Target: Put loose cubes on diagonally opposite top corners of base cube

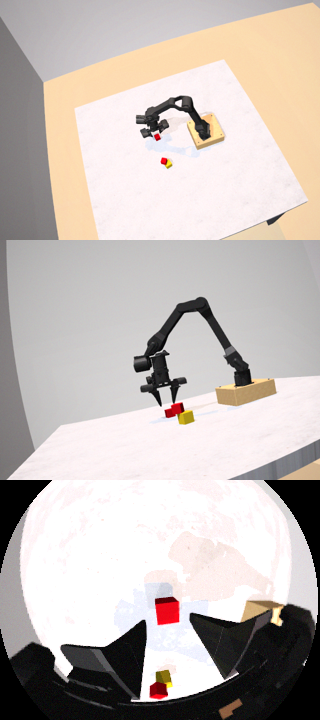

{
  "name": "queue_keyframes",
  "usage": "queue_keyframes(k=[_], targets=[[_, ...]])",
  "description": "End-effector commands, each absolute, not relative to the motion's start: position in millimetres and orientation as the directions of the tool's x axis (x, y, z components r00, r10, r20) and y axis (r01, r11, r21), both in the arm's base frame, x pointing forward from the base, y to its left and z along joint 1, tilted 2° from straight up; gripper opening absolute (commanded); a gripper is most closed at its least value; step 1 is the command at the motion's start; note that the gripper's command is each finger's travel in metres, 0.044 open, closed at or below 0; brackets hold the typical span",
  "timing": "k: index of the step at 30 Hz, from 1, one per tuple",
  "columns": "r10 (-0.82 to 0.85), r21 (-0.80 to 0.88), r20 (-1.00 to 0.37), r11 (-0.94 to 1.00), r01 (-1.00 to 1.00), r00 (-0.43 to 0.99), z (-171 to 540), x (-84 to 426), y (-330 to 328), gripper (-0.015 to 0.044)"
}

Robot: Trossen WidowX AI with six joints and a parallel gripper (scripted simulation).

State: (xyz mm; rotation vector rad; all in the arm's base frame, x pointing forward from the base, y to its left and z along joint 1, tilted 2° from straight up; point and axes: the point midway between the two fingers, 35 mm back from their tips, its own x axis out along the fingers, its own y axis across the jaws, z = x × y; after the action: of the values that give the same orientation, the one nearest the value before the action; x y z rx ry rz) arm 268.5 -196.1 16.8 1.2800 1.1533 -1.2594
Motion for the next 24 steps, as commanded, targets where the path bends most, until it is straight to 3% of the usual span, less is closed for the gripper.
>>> queue_keyframes(k=[1, 19, 24], targets=[[0.006, 0.003, -1.0, -0.09, 0.996, 0.003, 5.0, 266.6, -195.1, 0.0265], [0.006, 0.003, -1.0, -0.09, 0.996, 0.003, -18.6, 266.2, -194.6, 0.0265], [0.006, 0.003, -1.0, -0.09, 0.996, 0.003, -18.6, 266.2, -194.6, 0.0134]])
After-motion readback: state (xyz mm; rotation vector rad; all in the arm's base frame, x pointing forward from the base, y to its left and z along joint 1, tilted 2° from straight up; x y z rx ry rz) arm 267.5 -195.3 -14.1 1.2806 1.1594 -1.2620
